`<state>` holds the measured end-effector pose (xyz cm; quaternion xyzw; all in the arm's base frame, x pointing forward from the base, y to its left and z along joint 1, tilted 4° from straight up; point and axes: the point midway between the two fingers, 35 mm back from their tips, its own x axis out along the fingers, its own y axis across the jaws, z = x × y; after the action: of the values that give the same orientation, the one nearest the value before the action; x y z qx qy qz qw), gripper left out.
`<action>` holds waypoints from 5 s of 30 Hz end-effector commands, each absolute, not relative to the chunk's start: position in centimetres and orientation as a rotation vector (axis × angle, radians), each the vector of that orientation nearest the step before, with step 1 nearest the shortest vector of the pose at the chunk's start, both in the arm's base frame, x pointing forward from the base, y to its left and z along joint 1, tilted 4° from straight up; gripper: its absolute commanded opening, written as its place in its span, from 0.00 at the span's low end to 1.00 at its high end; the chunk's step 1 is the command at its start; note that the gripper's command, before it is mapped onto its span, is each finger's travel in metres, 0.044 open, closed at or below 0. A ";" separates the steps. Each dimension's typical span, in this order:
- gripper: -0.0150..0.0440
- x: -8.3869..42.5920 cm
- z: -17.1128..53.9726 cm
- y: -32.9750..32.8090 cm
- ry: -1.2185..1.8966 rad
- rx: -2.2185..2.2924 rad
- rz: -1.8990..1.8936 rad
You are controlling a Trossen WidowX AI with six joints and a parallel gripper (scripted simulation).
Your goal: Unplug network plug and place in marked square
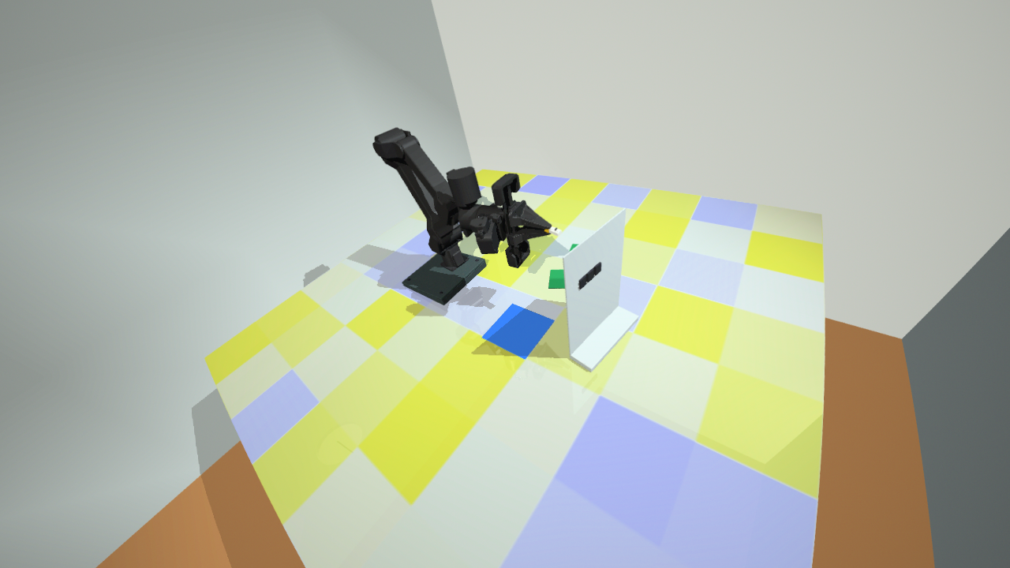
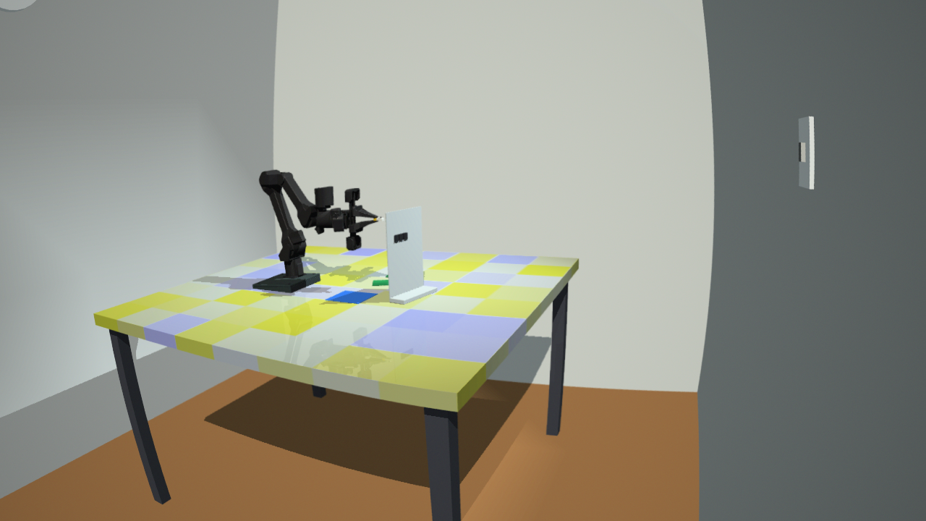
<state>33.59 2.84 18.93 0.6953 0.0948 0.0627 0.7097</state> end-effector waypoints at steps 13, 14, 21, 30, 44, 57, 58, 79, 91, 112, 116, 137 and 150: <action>0.25 34.3 17.2 1.0 0.284 1.569 -0.072; 0.25 34.3 16.8 0.8 0.294 1.570 -0.097; 0.25 34.6 14.5 -0.7 0.360 1.576 -0.273; 0.25 34.0 11.8 -2.7 0.447 1.566 -0.500; 0.25 31.6 8.4 -5.4 0.586 1.512 -0.848; 0.25 30.8 7.3 -6.0 0.622 1.491 -0.933; 0.25 30.8 7.1 -6.0 0.622 1.492 -0.933; 0.25 30.7 3.0 -6.1 0.622 1.493 -0.934; 0.25 30.5 1.9 -6.1 0.622 1.494 -0.934; 0.25 30.7 1.7 -6.1 0.621 1.492 -0.930; 0.43 30.7 1.7 -6.1 0.621 1.492 -0.930; 0.52 30.1 2.9 -6.0 0.622 1.492 -0.932; 0.52 29.4 3.9 -5.8 0.623 1.493 -0.934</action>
<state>29.57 -5.83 3.50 0.6412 0.2706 -0.4012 0.5956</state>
